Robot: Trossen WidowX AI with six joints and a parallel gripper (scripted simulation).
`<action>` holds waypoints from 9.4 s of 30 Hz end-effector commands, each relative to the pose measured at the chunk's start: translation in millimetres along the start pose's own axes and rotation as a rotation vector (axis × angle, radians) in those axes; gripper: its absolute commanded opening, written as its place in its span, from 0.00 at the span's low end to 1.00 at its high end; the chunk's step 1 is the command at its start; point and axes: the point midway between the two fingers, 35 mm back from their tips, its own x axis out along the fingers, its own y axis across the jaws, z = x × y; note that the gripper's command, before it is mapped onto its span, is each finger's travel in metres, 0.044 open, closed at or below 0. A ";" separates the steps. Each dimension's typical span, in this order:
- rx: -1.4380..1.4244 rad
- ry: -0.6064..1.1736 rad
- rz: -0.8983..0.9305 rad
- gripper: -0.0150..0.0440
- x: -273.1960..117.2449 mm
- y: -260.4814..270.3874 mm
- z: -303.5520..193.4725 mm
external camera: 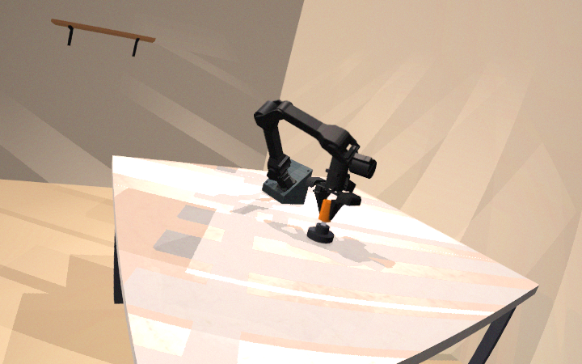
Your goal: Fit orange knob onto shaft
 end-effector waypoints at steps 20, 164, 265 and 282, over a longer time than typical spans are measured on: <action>-0.216 0.001 -0.002 0.25 -4.0 -2.3 0.6; -1.054 0.002 -0.002 0.25 -2.4 -1.5 0.6; -1.679 0.003 -0.001 0.25 -3.4 -1.7 0.9; -1.682 0.003 -0.001 0.25 0.2 0.0 0.7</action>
